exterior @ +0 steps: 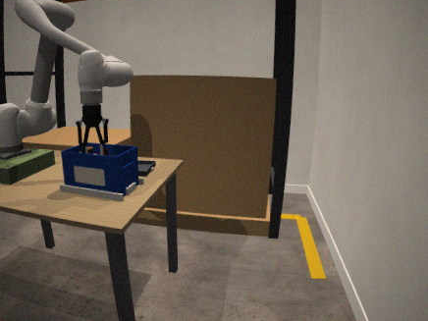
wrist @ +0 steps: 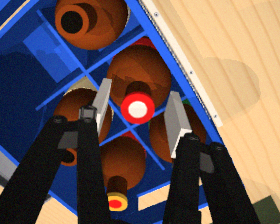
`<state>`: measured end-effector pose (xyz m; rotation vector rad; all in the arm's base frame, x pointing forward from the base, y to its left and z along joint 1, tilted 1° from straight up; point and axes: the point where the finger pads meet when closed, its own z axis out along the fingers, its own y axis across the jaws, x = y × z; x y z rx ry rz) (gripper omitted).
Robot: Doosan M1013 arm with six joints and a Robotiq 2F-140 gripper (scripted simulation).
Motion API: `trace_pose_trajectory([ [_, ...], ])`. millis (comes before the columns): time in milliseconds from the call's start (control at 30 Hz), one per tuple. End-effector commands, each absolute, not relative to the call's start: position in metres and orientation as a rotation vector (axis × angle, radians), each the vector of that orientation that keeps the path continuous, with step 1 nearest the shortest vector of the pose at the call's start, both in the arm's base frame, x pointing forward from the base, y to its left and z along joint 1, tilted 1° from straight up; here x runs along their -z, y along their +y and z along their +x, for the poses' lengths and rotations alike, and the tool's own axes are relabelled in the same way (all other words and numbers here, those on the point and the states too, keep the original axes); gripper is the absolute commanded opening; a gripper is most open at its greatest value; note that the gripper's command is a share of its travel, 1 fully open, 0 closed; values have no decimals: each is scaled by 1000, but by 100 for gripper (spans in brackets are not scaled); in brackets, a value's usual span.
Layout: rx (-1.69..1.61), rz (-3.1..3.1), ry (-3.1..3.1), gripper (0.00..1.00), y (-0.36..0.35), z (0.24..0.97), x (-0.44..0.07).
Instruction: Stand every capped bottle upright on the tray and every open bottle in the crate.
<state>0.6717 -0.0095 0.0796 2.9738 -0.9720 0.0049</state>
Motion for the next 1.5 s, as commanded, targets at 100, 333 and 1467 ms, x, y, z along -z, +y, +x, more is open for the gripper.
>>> trace_pose_trajectory([
  [100,-1,2973,-973,38,-10,670,-77],
  [333,3,2973,-974,38,-11,668,-75],
  [1467,-5,2974,-972,0,-9,671,-78],
])
